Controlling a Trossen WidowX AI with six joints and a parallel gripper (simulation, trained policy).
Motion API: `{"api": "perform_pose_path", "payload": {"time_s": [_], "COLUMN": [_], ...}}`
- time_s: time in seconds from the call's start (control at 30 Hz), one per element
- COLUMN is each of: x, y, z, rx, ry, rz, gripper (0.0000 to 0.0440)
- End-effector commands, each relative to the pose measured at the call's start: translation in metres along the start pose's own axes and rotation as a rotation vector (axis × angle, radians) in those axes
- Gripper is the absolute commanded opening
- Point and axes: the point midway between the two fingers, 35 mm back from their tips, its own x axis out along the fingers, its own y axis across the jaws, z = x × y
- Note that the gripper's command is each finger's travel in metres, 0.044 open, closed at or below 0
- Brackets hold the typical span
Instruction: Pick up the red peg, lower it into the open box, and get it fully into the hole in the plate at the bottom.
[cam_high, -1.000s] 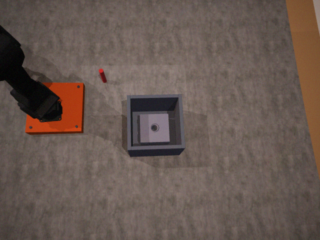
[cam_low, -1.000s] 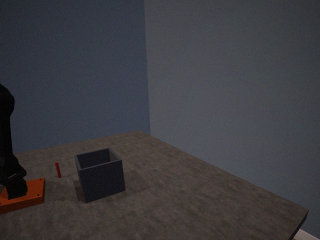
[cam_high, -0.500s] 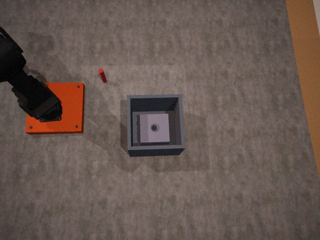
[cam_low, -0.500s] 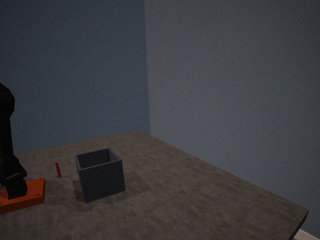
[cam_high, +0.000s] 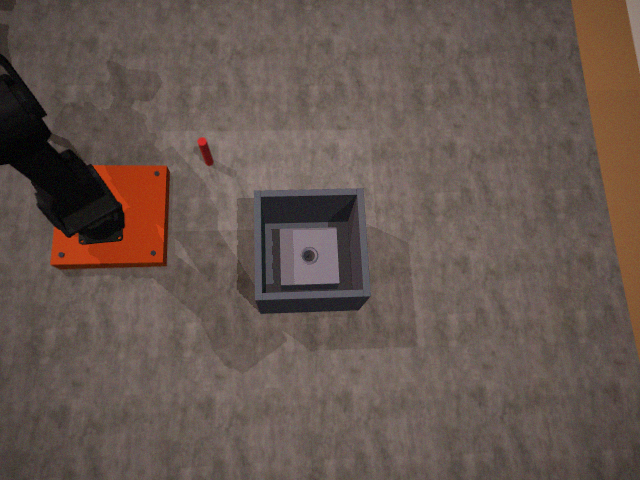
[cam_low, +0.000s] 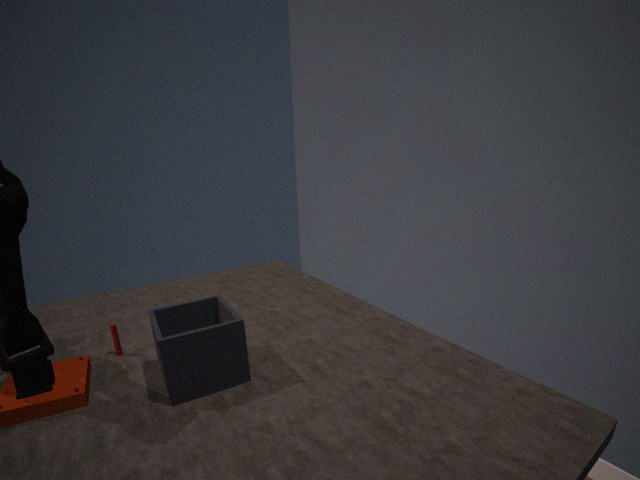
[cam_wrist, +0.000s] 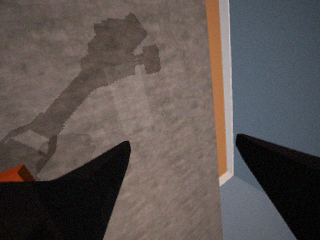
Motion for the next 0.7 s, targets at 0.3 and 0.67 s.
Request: {"api": "perform_pose_path", "payload": {"time_s": [0.3,0.67], "x": [0.018,0.029], "y": [-0.001,0.005], "z": [-0.053,-0.099], "rx": [0.403,0.767], "ry": [0.140,0.264], "rz": [0.038,0.053], "gripper": [0.0440,0.0440]}}
